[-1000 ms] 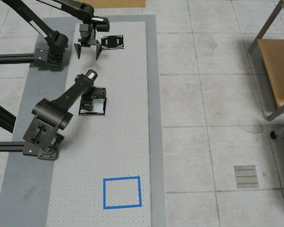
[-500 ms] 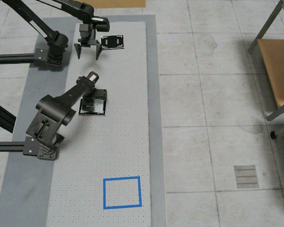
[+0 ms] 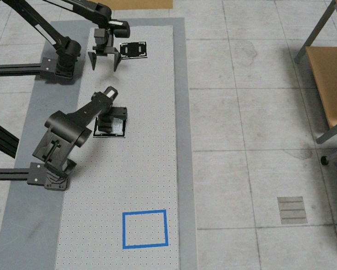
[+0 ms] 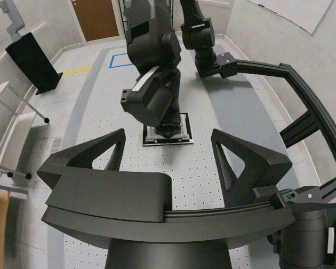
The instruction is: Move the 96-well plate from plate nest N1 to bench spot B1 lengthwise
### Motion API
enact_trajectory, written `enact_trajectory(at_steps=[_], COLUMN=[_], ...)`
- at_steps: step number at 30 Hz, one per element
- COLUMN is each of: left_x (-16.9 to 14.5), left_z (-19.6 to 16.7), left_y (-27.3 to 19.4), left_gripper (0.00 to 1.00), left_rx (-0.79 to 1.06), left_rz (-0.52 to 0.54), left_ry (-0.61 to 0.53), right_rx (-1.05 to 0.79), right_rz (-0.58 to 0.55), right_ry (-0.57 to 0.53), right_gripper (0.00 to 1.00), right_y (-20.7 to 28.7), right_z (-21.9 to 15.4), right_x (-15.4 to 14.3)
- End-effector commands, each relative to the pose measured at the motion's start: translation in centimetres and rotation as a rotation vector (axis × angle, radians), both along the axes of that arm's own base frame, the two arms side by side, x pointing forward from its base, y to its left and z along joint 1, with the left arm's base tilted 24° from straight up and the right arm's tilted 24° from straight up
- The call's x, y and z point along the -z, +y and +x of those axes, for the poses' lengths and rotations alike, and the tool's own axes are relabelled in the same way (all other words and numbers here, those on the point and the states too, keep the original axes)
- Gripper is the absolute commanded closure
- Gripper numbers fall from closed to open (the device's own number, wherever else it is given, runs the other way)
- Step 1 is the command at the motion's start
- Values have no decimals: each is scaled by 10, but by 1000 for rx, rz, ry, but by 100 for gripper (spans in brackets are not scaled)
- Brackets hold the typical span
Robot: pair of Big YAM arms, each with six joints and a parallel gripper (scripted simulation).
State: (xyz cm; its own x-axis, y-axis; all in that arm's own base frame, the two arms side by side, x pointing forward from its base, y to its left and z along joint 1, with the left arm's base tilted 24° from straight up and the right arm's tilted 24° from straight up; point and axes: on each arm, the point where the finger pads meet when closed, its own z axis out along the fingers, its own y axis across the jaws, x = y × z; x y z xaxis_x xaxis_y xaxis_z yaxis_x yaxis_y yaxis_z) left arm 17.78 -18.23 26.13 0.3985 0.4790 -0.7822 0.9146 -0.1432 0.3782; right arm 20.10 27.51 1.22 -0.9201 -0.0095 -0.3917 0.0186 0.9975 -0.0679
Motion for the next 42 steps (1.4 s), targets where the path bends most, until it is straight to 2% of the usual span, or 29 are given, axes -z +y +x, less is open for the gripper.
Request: enact_trajectory(at_steps=[1, 4, 7, 9, 12, 20, 32, 35, 39, 42], left_x=[-13, -13, -13, -13, -13, -13, -13, -23, -19, -18], left_z=[5, 5, 5, 5, 5, 5, 5, 16, 47, 55], left_y=[-1, -1, -1, -1, -1, -1, -1, -9, -32, -39], left_gripper=[0, 0, 0, 0, 0, 0, 0, 0, 0, 0], left_rx=[7, 7, 7, 7, 7, 7, 7, -2, -22, -28], left_rz=[-8, -8, -8, -8, -8, -8, -8, -12, 24, 33], left_ry=[-33, -33, -33, -33, -33, -33, -33, -24, -34, -42], right_rx=[-1, -4, -4, -4, -1, -62, -84, -89, -90, -93], right_rz=[38, 47, 48, 49, 30, -20, -32, -36, -38, -34], right_ry=[-20, -26, -26, -26, -17, -3, -4, -2, -4, -14], right_gripper=[53, 21, 21, 21, 21, 21, 21, 21, 21, 21], right_y=[9, 17, 17, 15, -10, -67, -135, -153, -175, -180], right_z=[1, -6, -9, -14, -12, 5, 30, 36, 45, 51], right_x=[-13, -34, -41, -56, -63, -67, -80, -83, -88, -93])
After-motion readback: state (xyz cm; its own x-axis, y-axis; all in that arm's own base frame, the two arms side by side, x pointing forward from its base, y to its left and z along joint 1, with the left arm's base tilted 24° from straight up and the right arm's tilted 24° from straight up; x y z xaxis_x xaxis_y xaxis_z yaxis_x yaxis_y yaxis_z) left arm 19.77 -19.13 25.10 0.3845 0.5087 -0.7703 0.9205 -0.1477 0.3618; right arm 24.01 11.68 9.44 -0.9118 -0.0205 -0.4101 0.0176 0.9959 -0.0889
